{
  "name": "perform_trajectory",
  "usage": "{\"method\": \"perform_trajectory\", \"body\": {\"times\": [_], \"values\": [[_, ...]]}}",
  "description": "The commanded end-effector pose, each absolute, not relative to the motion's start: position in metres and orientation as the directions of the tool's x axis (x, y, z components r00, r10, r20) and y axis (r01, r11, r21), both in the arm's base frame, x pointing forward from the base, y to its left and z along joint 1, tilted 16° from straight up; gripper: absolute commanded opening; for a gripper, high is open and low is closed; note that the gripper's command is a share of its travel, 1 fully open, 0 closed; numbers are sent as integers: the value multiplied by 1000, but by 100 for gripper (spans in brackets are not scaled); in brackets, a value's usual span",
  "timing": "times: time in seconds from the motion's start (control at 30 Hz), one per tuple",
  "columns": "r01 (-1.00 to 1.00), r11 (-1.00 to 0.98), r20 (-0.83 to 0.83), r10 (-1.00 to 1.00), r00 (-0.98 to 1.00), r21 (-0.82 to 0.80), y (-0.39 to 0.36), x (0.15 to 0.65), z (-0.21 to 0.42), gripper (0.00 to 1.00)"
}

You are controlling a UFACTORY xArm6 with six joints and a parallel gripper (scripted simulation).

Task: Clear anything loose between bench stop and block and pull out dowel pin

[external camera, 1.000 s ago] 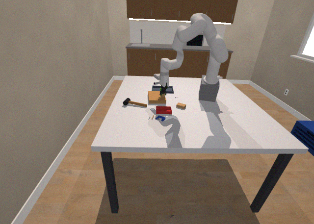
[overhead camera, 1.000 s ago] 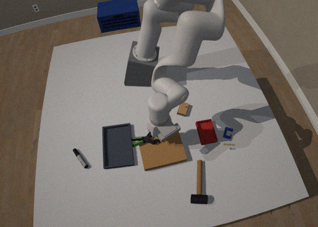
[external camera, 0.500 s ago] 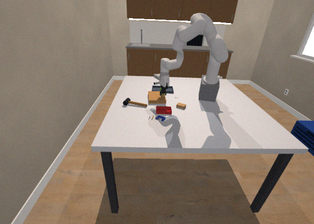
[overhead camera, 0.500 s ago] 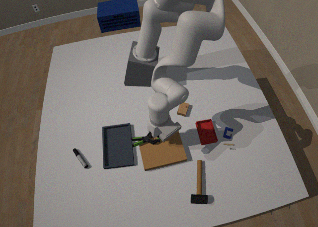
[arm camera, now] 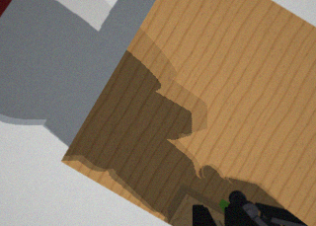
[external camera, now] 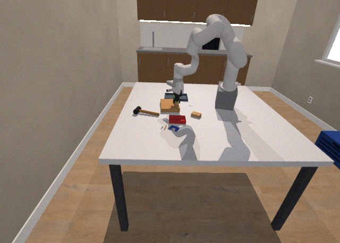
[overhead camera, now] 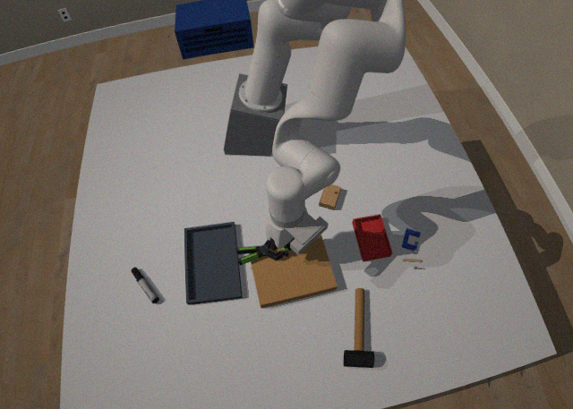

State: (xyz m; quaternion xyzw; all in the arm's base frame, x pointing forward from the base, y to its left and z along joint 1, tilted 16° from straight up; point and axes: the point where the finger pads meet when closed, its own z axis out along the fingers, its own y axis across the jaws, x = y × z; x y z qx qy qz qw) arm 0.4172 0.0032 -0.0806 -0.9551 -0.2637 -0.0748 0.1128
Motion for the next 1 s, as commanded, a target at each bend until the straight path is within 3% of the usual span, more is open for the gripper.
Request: {"method": "perform_trajectory", "body": {"times": [0.0,0.47,0.97], "values": [[561,-812,216,526,823,-163,3,419,-79,0],[640,-755,231,604,763,-141,3,419,-79,0],[550,-818,213,515,830,-166,3,419,-79,0]]}}
